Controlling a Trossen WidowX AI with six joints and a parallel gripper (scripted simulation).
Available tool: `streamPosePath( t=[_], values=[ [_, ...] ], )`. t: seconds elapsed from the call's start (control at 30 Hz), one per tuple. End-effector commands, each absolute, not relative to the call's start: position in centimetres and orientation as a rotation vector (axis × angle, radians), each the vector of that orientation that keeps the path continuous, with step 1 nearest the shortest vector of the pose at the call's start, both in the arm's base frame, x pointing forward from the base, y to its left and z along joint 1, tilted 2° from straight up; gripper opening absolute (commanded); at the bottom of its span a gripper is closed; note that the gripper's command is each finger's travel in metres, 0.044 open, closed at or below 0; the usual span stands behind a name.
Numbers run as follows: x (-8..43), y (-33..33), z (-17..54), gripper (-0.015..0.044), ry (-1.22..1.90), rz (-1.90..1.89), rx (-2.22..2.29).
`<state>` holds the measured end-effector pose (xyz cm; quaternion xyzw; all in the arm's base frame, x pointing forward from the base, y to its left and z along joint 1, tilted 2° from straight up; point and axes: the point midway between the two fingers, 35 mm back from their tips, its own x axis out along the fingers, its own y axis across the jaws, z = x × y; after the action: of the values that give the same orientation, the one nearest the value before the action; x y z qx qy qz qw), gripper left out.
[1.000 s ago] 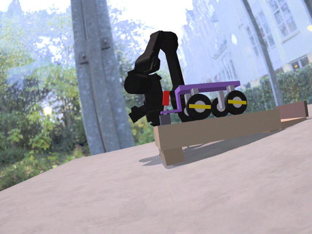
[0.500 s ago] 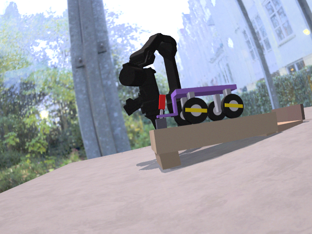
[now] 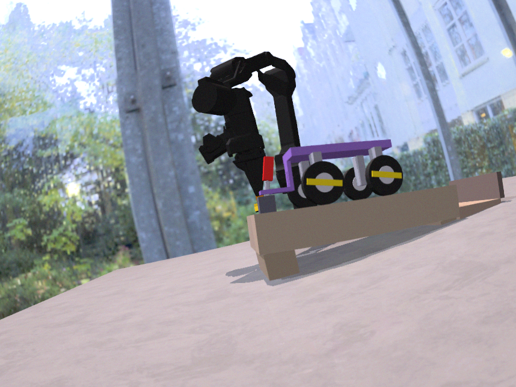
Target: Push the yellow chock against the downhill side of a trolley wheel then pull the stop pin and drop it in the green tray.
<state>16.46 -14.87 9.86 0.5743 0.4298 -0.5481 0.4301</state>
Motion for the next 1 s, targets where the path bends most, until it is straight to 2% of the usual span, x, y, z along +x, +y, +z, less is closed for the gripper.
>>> streamPosePath(
  t=[0.0, 0.6, 0.97],
  values=[
    [16.5, -15.1, 11.2, 0.0000, 1.067, -1.366, 1.427],
    [16.5, -15.5, 15.4, 0.0000, 1.070, -1.362, 1.423],
    [16.6, -15.5, 15.4, 0.0000, 1.237, -1.112, 1.168]
  ],
)
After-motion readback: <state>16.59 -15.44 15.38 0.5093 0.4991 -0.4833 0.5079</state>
